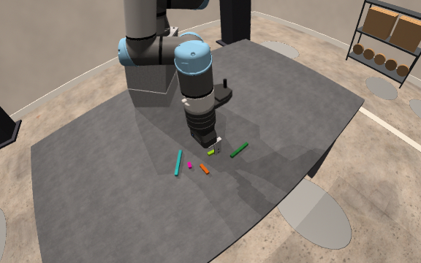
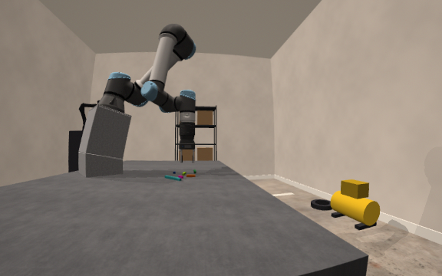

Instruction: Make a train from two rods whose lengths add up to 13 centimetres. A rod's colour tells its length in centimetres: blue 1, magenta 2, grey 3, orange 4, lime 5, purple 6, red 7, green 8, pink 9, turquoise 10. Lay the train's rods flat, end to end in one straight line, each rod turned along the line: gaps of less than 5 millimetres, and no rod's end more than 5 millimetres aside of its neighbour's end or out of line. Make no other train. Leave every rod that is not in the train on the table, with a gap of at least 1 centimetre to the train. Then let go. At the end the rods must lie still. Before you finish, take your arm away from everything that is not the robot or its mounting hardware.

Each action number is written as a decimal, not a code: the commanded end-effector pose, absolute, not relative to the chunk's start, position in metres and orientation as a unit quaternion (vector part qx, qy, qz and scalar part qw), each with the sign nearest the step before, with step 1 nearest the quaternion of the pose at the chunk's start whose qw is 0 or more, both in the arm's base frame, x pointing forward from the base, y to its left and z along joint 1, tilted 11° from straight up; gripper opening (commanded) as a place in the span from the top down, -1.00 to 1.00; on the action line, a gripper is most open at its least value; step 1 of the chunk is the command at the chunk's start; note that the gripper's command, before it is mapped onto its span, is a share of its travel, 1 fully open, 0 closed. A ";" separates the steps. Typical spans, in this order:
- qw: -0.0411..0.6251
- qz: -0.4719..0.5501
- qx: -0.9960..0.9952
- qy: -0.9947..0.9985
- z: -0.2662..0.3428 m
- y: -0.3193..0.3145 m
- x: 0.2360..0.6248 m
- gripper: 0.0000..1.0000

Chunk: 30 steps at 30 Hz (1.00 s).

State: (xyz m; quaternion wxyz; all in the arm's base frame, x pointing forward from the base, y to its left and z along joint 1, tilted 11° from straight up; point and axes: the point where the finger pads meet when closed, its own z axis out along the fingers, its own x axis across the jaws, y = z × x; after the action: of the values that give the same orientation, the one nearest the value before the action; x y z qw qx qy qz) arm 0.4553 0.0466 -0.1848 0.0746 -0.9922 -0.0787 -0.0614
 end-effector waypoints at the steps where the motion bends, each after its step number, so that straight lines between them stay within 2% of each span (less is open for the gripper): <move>1: 0.074 -0.062 -0.992 -0.079 -0.184 0.046 0.456 -1.00; 17: 0.077 -0.059 -0.994 -0.043 -0.184 0.050 0.456 -1.00; 30: 0.085 -0.046 -0.987 0.125 -0.182 0.062 0.457 -1.00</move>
State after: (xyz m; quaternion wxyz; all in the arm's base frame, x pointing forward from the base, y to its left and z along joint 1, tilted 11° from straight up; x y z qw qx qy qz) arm 0.4566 0.0579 -0.1832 0.0823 -0.9935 0.0610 -0.0504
